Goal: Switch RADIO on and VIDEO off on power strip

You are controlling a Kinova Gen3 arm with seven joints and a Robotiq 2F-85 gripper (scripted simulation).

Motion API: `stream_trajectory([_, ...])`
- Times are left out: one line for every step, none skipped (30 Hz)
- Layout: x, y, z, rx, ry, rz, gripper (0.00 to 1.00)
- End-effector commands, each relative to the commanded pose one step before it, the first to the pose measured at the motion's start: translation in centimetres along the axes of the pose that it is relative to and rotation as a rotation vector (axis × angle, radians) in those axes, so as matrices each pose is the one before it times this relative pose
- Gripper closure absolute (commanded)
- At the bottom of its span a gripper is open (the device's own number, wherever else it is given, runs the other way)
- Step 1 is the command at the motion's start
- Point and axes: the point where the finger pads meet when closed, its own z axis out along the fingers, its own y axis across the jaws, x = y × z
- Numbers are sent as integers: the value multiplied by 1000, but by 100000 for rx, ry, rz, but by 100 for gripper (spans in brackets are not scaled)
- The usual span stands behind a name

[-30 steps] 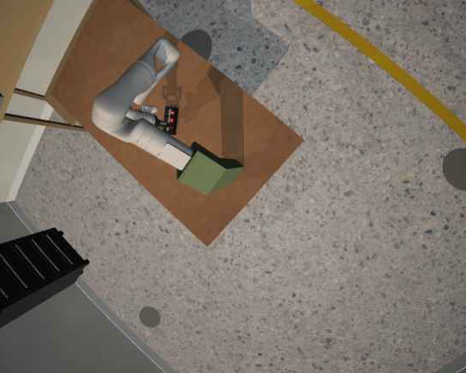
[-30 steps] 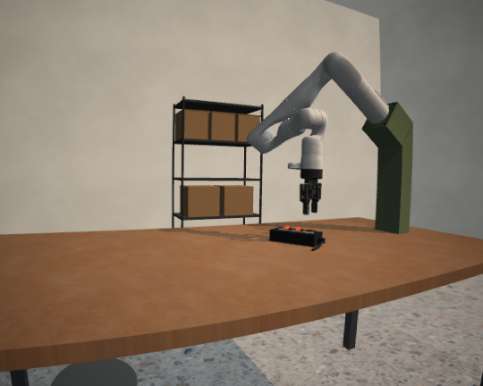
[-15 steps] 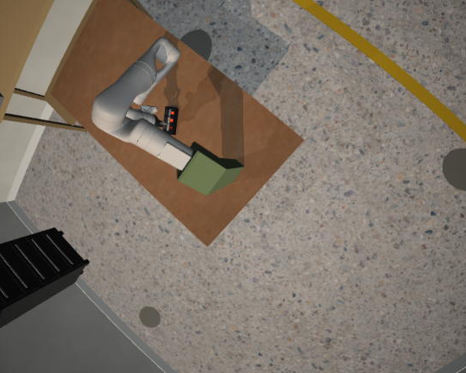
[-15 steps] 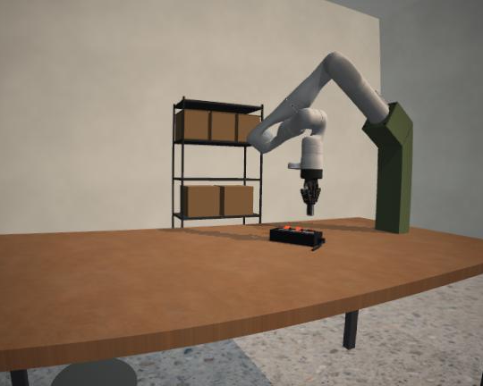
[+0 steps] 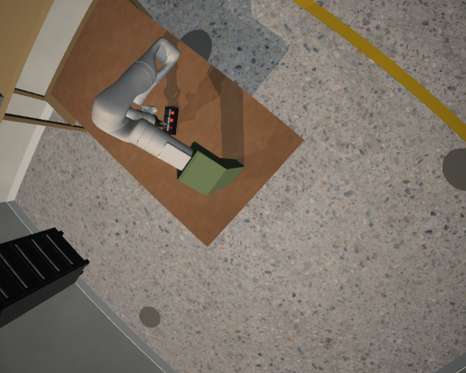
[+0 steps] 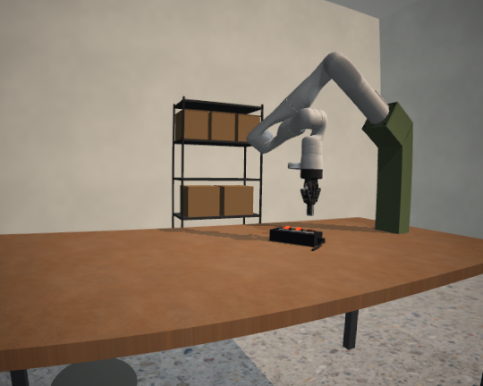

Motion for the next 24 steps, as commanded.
stream_trajectory([19, -20, -19, 66, 23, -25, 100])
stream_trajectory([0, 0, 6, 3, 1, -1, 100])
stream_trajectory([0, 0, 10, 4, 1, -1, 100])
stream_trajectory([-1, 0, 14, 6, 1, -2, 100])
stream_trajectory([0, 0, 0, 0, 0, 0, 100])
stream_trajectory([0, 0, 0, 0, 0, 0, 100])
stream_trajectory([-1, 0, 19, 8, 2, -3, 100])
stream_trajectory([-1, 0, 24, 10, 2, -4, 100])
stream_trajectory([-1, 0, 30, 13, 3, -5, 100])
stream_trajectory([-1, -1, 36, 15, 4, -6, 100])
stream_trajectory([-1, -1, 42, 18, 5, -7, 100])
stream_trajectory([-2, -1, 48, 21, 5, -9, 100])
stream_trajectory([-2, -1, 55, 24, 6, -10, 100])
stream_trajectory([-2, 0, 61, 27, 8, -12, 100])
stream_trajectory([-2, 0, 68, 30, 9, -14, 100])
stream_trajectory([-2, 0, 75, 30, 9, -15, 100])
stream_trajectory([-3, -1, 85, -1, -1, 2, 100])
stream_trajectory([-3, -1, 92, 0, -1, 1, 100])
stream_trajectory([-3, -1, 98, 0, 0, 0, 100])
stream_trajectory([-3, -1, 104, 0, 1, -1, 100])
stream_trajectory([-3, 0, 109, 1, 1, -2, 100])
stream_trajectory([0, 0, 0, 0, 0, 0, 100])
stream_trajectory([0, 0, 0, 0, 0, 0, 100])
stream_trajectory([-4, -2, 114, -1, -2, 2, 100])
